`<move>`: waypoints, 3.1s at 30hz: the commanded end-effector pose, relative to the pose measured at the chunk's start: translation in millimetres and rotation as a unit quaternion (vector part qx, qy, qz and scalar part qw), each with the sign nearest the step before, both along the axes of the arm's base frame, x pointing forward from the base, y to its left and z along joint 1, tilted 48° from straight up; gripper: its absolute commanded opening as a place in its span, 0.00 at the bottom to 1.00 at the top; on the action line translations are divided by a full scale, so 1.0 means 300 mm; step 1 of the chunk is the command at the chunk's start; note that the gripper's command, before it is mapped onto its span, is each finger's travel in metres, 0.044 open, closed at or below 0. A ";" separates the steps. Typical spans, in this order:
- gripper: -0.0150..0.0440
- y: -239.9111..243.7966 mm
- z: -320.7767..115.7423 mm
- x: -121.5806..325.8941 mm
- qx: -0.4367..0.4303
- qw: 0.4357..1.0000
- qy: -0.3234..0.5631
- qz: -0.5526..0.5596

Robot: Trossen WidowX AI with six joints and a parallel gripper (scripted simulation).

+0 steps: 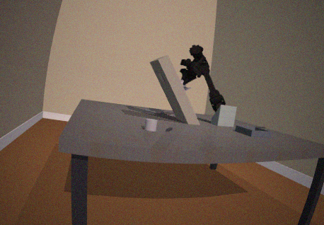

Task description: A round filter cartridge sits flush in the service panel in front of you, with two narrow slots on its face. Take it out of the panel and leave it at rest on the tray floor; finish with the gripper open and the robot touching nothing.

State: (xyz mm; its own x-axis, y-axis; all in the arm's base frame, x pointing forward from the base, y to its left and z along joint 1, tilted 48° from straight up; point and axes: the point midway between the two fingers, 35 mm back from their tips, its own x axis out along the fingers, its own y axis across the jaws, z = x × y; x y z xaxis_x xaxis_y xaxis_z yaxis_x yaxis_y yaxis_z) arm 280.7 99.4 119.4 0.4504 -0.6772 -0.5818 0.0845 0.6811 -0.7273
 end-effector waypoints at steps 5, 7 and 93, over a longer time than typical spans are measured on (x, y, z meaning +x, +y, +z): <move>0.25 0.072 0.064 -0.006 0.000 1.000 0.001 0.022; 0.25 0.104 0.089 -0.023 0.000 0.999 0.005 0.033; 0.25 0.627 -0.743 -0.853 0.043 0.714 0.502 0.487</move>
